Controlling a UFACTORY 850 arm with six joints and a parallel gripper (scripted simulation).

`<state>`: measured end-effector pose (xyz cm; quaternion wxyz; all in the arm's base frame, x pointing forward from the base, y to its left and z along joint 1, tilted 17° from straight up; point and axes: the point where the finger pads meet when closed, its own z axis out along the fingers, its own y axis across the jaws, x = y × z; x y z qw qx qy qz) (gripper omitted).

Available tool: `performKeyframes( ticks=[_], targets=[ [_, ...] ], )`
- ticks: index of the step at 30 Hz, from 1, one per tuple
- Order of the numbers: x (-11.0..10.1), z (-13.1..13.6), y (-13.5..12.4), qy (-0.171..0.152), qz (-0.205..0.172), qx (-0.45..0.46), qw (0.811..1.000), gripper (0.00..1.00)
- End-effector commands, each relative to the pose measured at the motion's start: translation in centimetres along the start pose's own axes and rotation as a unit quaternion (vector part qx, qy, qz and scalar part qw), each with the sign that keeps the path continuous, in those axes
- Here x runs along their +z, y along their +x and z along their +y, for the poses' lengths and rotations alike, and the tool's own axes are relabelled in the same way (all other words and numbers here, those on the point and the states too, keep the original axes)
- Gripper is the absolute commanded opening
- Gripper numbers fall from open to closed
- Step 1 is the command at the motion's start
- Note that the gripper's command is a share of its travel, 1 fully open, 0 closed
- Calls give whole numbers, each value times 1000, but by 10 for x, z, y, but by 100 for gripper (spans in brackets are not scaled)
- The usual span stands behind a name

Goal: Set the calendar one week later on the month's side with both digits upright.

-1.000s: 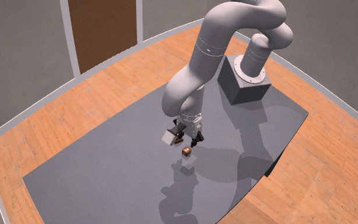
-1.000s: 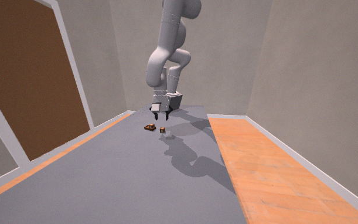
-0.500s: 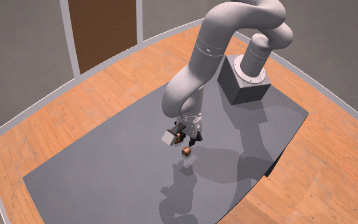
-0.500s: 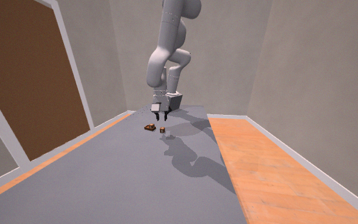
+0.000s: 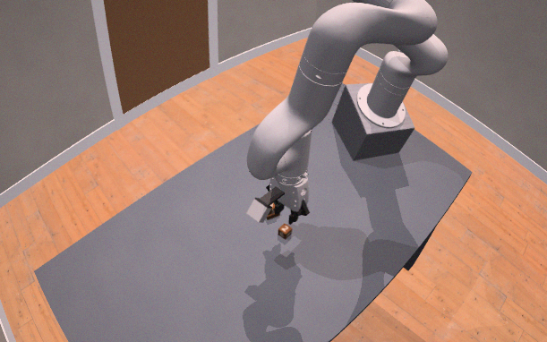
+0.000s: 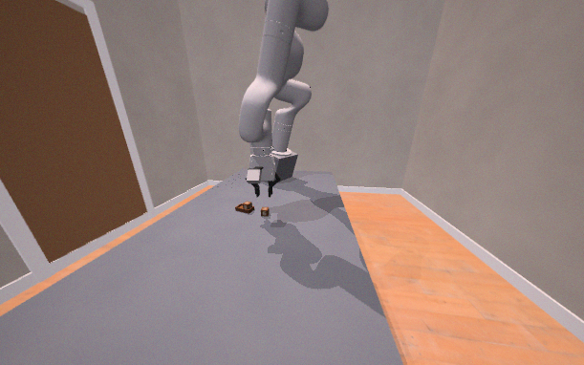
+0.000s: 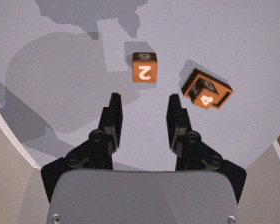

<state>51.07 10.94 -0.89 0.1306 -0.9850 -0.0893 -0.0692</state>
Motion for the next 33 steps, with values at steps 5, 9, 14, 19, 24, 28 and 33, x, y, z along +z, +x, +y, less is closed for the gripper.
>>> performKeyframes(
  ticks=[5,9,14,19,24,28,33],
  targets=[
    [0,0,1,0,1,0,1000,47],
    [0,0,1,0,1,0,1000,47],
    [2,0,1,0,1,0,1000,47],
    [5,0,1,0,1,0,1000,47],
    [10,0,1,0,1,0,1000,47],
    [14,0,0,0,1,0,1000,47],
    [22,0,0,0,1,0,1000,47]
  ],
)
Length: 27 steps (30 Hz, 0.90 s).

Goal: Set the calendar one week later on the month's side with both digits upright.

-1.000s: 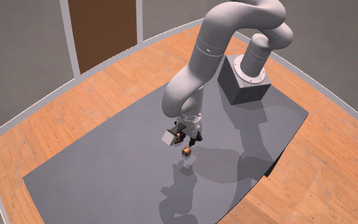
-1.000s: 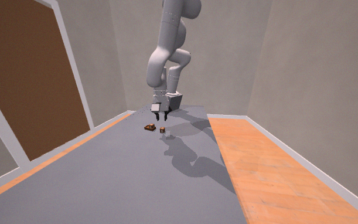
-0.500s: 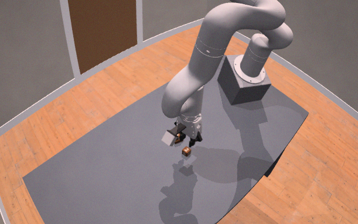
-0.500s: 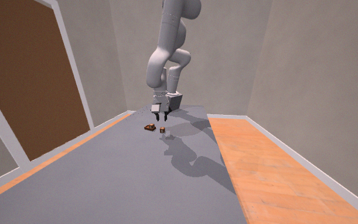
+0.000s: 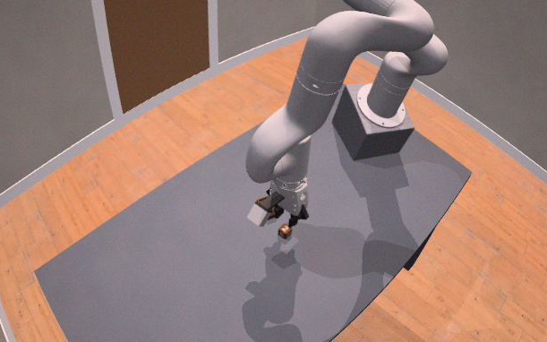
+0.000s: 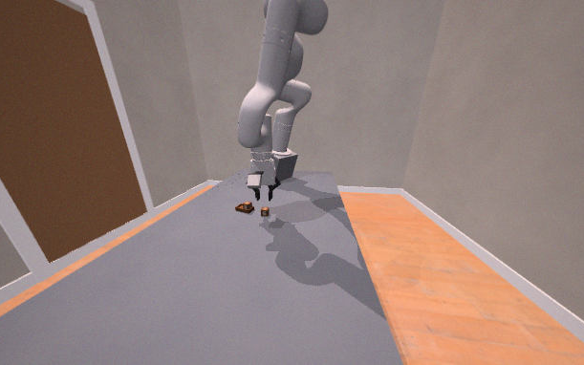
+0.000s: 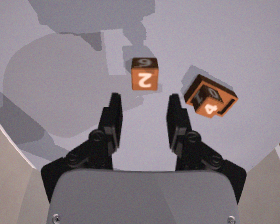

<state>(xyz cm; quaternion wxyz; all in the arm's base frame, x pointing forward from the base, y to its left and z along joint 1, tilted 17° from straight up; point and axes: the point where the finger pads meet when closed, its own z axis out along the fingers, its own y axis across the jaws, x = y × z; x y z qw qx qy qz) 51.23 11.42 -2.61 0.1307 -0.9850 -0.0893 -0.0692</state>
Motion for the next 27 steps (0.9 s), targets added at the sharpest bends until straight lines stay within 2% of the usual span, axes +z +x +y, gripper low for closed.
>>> performKeyframes(
  ticks=[1,18,27],
  targets=[
    [6,0,1,0,1,0,1000,47],
    [28,0,0,0,1,0,1000,47],
    [33,0,0,0,1,0,1000,47]
  ],
)
